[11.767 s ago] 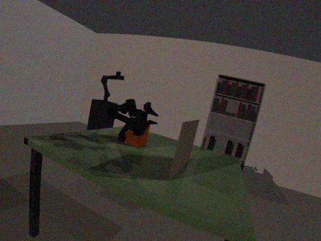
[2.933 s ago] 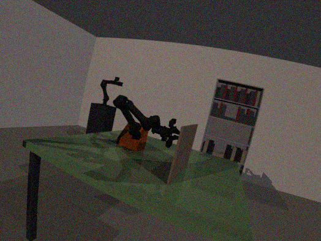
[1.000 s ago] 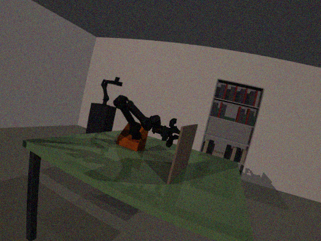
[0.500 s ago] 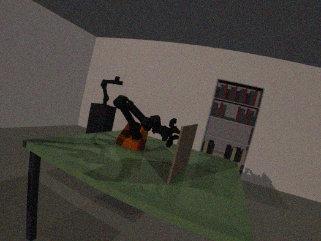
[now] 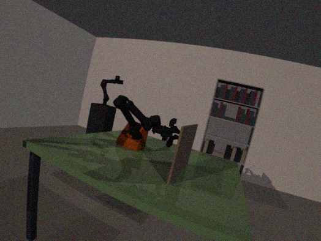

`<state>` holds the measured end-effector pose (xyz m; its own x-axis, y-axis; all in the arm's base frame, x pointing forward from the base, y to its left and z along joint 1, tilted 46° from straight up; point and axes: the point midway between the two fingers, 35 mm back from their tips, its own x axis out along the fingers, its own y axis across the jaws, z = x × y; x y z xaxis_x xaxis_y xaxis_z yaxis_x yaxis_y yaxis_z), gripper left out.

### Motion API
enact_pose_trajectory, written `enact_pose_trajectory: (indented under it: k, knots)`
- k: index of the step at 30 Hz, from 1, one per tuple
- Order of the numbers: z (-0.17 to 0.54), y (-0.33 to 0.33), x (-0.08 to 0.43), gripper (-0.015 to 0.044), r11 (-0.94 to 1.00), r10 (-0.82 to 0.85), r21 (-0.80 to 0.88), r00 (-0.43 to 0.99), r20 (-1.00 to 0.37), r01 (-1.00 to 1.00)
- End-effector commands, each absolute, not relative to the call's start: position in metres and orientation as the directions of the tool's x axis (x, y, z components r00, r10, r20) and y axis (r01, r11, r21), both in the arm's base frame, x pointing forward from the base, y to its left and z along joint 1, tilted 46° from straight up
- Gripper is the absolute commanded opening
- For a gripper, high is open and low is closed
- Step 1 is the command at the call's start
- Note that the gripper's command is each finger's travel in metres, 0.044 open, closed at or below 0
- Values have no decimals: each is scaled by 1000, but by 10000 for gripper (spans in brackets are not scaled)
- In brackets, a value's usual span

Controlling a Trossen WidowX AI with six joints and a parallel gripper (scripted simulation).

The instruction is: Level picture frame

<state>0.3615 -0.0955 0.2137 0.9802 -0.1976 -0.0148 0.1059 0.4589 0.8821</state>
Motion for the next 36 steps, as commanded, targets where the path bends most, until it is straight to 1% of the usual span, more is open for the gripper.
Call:
enact_pose_trajectory:
  k: [1,36]
  knots:
    - [216,-91,362,0,464,-184,881,983,-5,92]
    - [210,-95,362,0,464,-184,881,983,-5,92]
